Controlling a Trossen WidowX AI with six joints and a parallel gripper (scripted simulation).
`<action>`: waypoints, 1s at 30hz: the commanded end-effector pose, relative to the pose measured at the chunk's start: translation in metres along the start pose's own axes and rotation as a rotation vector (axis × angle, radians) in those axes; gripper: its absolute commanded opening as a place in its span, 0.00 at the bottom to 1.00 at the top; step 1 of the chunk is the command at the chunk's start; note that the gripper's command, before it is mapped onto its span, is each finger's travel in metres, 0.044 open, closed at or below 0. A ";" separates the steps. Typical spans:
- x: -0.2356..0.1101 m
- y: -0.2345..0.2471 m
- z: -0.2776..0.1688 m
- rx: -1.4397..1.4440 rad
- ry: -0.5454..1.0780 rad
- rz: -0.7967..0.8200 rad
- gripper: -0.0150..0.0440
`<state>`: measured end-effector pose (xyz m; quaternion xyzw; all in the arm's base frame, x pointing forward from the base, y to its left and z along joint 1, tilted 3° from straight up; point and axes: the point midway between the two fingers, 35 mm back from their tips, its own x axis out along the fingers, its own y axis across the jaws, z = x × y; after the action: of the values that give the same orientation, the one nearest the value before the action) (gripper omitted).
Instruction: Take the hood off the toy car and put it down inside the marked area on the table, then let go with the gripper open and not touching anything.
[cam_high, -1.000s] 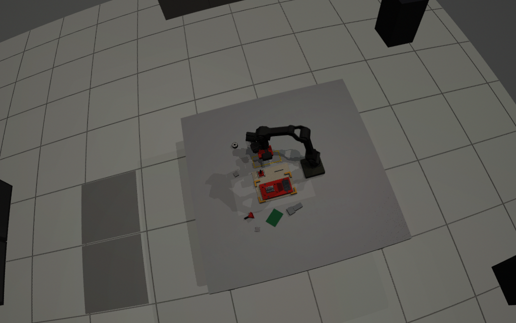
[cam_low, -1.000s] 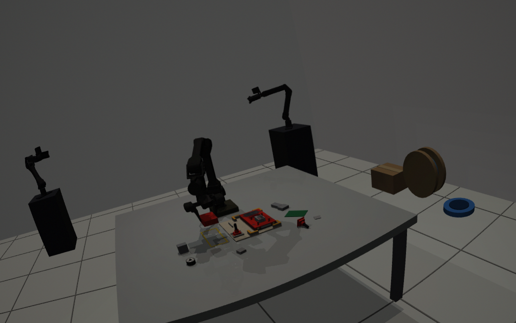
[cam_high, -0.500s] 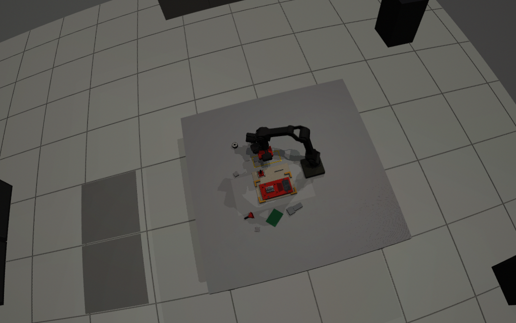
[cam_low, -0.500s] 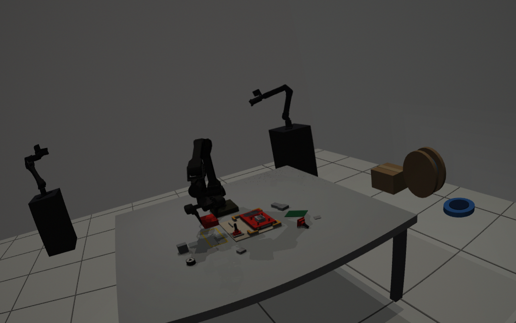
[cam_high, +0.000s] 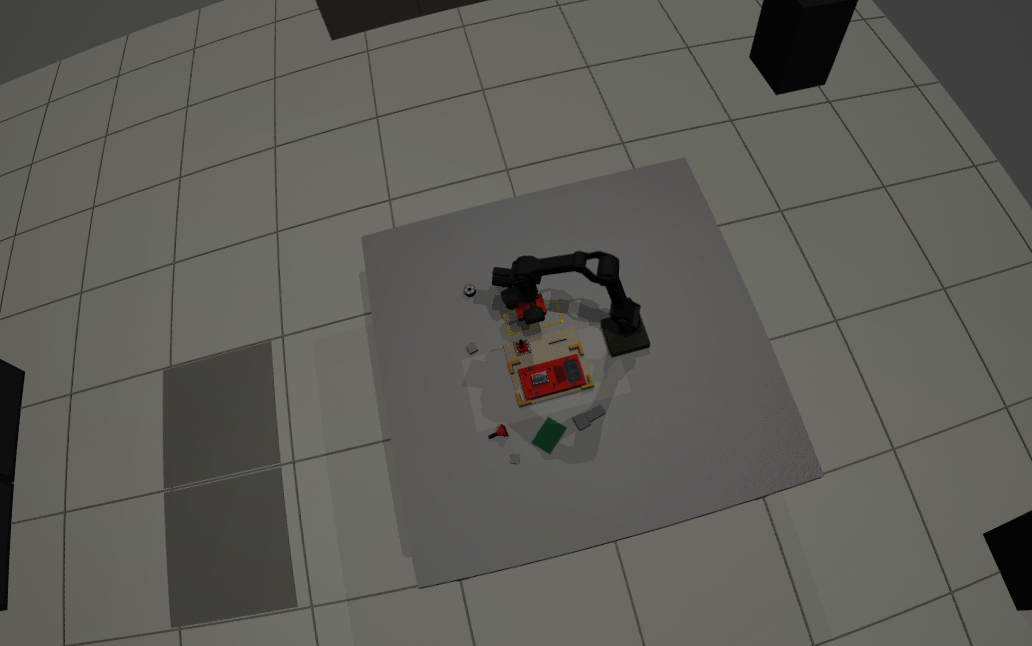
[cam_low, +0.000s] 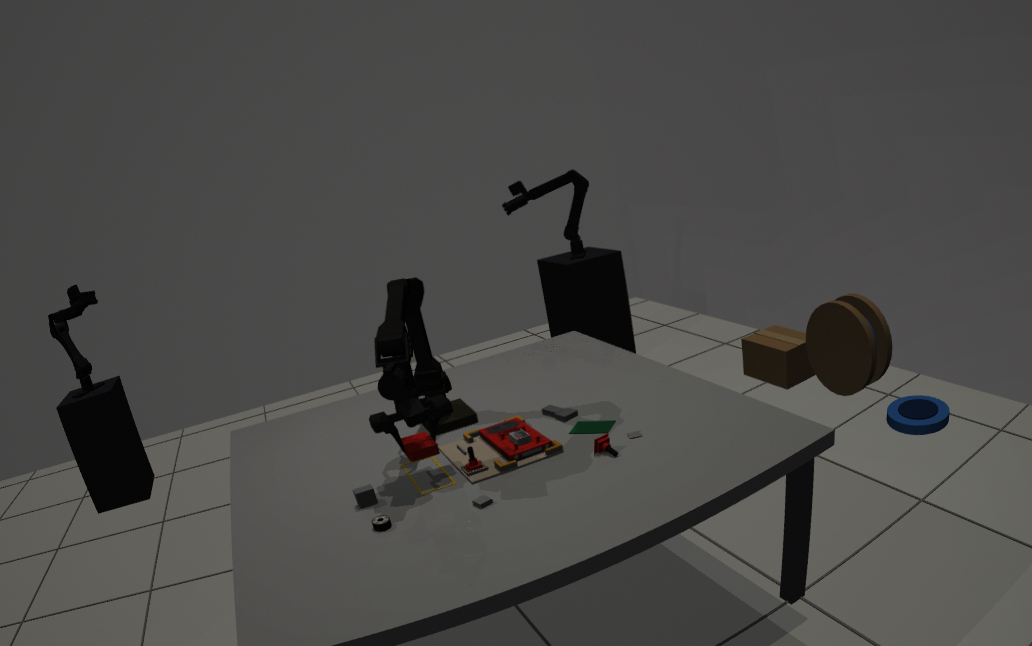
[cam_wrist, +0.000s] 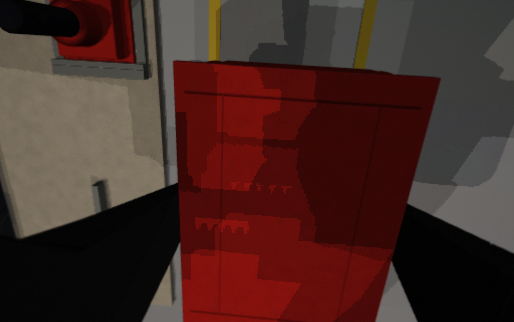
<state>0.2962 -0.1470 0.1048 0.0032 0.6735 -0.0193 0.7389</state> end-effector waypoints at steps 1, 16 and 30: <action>0.005 0.001 -0.001 -0.004 0.005 0.006 0.25; 0.016 0.001 -0.001 -0.004 0.005 0.006 0.25; 0.025 0.001 -0.002 -0.004 0.005 0.006 0.25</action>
<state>0.2975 -0.1473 0.0844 0.0028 0.6735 -0.0188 0.7389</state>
